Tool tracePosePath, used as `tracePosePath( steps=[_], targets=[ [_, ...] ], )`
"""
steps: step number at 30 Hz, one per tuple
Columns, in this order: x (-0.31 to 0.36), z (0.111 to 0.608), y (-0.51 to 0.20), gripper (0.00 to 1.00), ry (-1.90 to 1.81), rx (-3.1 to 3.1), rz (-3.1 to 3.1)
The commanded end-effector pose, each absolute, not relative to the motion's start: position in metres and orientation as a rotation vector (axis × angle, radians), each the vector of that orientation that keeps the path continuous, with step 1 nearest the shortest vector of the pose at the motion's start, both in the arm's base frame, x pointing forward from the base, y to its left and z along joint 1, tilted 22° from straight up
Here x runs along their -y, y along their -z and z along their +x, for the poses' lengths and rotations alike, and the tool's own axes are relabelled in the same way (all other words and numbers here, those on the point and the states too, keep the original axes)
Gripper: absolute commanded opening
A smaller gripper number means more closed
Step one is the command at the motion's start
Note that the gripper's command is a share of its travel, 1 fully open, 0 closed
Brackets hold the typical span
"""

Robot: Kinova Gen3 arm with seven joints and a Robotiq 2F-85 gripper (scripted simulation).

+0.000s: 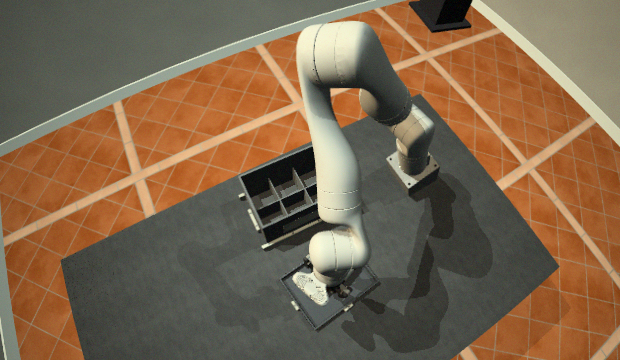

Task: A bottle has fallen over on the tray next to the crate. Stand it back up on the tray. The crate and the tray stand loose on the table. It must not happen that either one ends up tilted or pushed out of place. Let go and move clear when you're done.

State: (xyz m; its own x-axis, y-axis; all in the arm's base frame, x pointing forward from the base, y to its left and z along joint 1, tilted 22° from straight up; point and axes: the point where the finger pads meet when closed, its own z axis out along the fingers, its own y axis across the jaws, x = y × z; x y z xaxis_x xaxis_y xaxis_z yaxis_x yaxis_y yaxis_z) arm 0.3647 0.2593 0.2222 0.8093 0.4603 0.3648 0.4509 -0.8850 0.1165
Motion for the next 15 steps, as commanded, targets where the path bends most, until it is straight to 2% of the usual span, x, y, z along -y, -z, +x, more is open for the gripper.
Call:
tracePosePath(
  steps=[1,15],
  targets=[
    [-0.260,0.365,-0.212,0.64,-0.591,-0.754,2.966],
    [-0.264,0.380,-0.174,0.64,-0.591,-0.754,2.966]
  ],
)
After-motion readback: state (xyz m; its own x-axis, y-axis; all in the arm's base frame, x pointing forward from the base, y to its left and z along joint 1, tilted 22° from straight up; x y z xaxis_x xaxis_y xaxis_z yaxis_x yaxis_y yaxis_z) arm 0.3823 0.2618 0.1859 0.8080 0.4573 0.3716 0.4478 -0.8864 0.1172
